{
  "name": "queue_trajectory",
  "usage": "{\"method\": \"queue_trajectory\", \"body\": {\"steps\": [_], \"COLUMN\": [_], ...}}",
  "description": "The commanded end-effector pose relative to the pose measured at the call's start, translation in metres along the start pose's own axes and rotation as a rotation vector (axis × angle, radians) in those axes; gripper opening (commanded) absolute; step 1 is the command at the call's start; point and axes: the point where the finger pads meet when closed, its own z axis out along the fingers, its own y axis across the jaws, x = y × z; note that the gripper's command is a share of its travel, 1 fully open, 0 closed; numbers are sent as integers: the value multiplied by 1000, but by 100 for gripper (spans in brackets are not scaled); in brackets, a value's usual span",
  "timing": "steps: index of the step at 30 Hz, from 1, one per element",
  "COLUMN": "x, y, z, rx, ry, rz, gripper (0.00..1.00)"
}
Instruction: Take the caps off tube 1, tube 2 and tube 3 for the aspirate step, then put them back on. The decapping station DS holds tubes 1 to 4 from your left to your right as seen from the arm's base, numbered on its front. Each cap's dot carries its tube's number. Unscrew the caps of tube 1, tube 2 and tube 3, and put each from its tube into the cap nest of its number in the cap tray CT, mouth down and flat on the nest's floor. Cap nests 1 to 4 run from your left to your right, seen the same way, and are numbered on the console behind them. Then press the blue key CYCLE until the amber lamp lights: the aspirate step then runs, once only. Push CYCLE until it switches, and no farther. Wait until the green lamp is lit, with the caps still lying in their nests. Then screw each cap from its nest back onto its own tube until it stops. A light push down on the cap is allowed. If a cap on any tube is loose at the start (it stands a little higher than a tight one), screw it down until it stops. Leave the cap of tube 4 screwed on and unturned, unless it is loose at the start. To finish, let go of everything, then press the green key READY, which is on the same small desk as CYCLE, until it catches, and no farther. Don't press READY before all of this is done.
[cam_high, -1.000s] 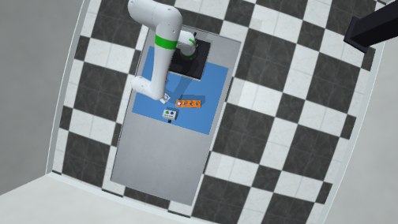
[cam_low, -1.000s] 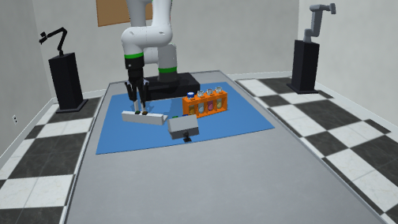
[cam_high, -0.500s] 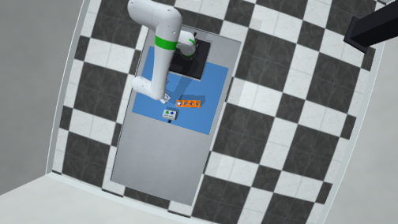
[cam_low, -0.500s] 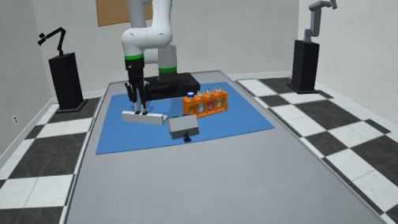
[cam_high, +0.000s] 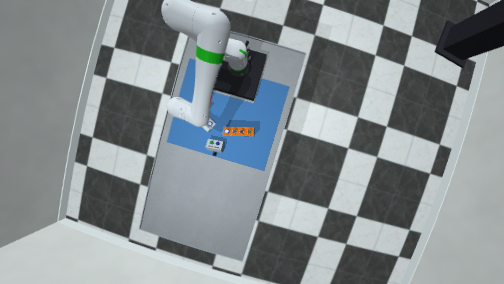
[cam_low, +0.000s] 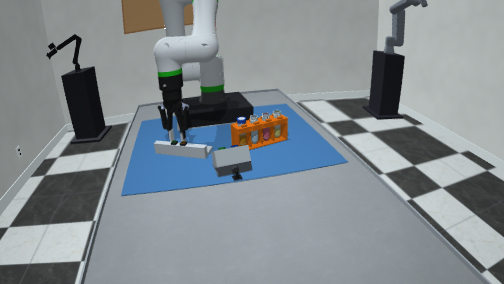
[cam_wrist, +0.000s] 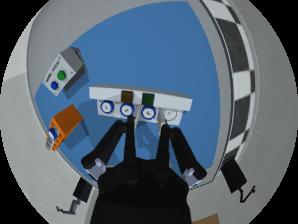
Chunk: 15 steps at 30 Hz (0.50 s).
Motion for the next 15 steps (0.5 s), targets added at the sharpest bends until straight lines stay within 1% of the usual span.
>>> {"method": "queue_trajectory", "body": {"steps": [1, 11, 15], "x": [0, 0, 0], "y": [0, 0, 0], "z": [0, 0, -20], "rx": [0, 0, 0], "ry": [0, 0, 0], "rz": [0, 0, 0], "gripper": [29, 29, 29]}}
